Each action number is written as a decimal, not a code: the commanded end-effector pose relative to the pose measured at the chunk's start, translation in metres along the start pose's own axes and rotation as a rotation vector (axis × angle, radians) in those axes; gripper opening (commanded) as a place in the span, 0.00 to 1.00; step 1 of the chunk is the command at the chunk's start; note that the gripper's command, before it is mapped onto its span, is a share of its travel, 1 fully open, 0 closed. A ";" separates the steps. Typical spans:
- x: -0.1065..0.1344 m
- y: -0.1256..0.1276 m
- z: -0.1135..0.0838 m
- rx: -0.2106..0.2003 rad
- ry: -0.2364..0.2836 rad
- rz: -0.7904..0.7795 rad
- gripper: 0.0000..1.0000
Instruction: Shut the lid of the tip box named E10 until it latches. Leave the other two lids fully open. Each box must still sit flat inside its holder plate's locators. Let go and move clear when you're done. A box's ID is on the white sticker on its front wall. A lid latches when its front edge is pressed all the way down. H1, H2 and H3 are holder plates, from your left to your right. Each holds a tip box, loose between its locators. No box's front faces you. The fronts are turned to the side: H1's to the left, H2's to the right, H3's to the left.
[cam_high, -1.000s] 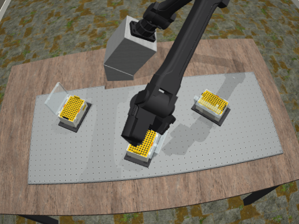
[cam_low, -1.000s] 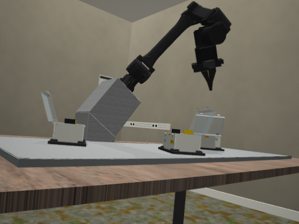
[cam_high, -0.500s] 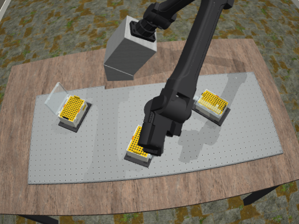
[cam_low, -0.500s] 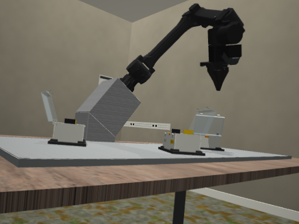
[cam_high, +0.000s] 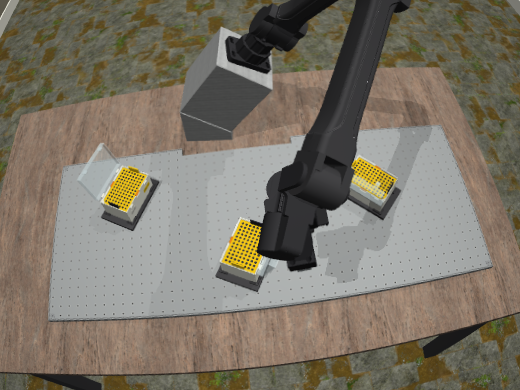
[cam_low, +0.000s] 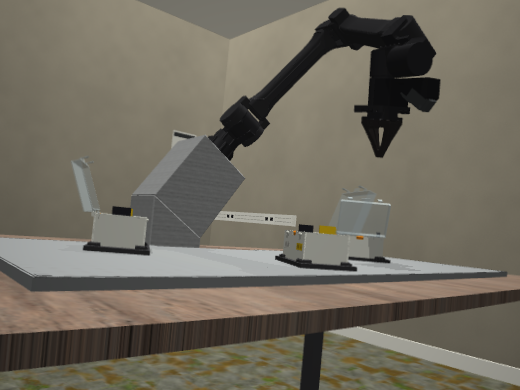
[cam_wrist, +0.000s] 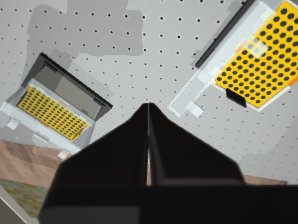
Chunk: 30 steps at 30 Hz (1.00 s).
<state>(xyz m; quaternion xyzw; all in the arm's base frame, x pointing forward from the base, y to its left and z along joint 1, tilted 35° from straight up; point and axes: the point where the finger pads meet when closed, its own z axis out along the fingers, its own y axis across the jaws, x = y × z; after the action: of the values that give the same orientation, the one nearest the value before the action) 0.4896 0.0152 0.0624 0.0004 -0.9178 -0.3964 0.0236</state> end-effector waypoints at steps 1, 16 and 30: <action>-0.006 0.012 -0.007 0.014 -0.022 -0.158 0.00; -0.002 0.011 -0.004 0.144 -0.020 -0.632 0.00; -0.003 0.011 -0.003 0.250 -0.025 -1.018 0.00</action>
<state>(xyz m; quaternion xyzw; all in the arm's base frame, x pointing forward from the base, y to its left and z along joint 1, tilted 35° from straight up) 0.4865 0.0146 0.0617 0.3763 -0.8739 -0.2713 -0.1453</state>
